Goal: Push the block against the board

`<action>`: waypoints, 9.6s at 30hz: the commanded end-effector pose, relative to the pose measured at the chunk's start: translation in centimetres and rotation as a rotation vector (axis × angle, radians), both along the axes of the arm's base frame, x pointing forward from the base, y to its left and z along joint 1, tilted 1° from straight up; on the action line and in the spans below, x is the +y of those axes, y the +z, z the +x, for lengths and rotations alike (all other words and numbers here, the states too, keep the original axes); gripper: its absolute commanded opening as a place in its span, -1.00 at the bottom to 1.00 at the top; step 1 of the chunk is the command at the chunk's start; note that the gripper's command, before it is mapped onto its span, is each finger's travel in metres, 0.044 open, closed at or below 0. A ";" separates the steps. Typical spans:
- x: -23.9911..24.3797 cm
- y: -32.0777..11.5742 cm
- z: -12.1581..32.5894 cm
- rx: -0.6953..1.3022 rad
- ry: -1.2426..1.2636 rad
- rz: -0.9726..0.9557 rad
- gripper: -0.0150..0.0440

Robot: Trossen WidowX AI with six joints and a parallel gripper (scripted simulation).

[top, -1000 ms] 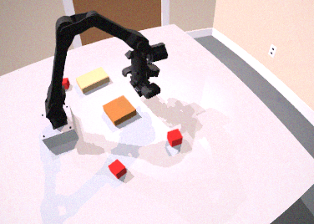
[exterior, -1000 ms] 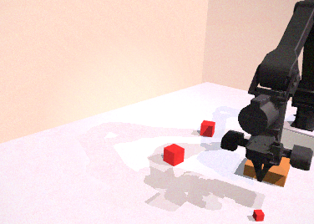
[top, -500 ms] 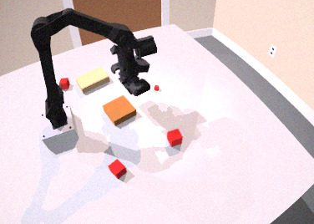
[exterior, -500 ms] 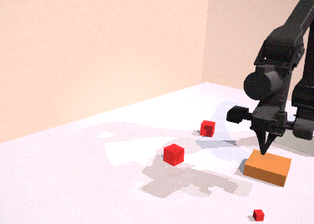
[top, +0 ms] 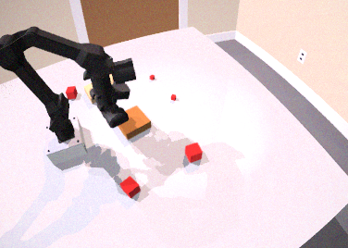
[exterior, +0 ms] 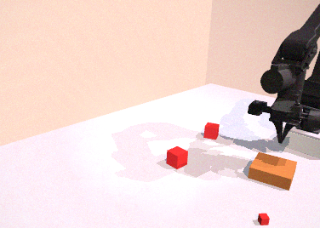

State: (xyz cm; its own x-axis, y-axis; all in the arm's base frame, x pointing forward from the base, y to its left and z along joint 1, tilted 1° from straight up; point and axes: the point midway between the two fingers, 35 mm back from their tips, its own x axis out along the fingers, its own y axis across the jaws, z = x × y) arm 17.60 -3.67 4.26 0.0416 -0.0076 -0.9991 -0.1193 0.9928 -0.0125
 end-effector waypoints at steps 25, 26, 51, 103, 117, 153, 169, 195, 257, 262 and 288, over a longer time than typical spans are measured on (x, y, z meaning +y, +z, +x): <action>0.2 -5.7 1.2 0.003 0.005 0.003 -0.49; 0.3 -5.7 1.4 0.003 0.005 0.003 -0.49; 0.0 -5.7 0.3 0.004 0.005 0.003 -0.49; -2.2 0.4 1.5 -0.006 -0.524 0.017 -0.49; -4.1 0.7 5.0 -0.011 -1.000 0.039 -0.49; -6.5 -5.3 9.3 -0.016 -1.559 0.065 -0.49; -4.0 -5.4 9.4 -0.014 -1.559 0.067 -0.49; 0.4 -5.4 9.0 -0.011 -1.559 0.070 -0.49; -0.8 -1.1 9.1 -0.014 -1.560 0.070 -0.49; -0.8 0.1 9.0 -0.013 -1.559 0.070 -0.49; 2.5 -5.5 8.3 -0.009 -1.559 0.071 -0.49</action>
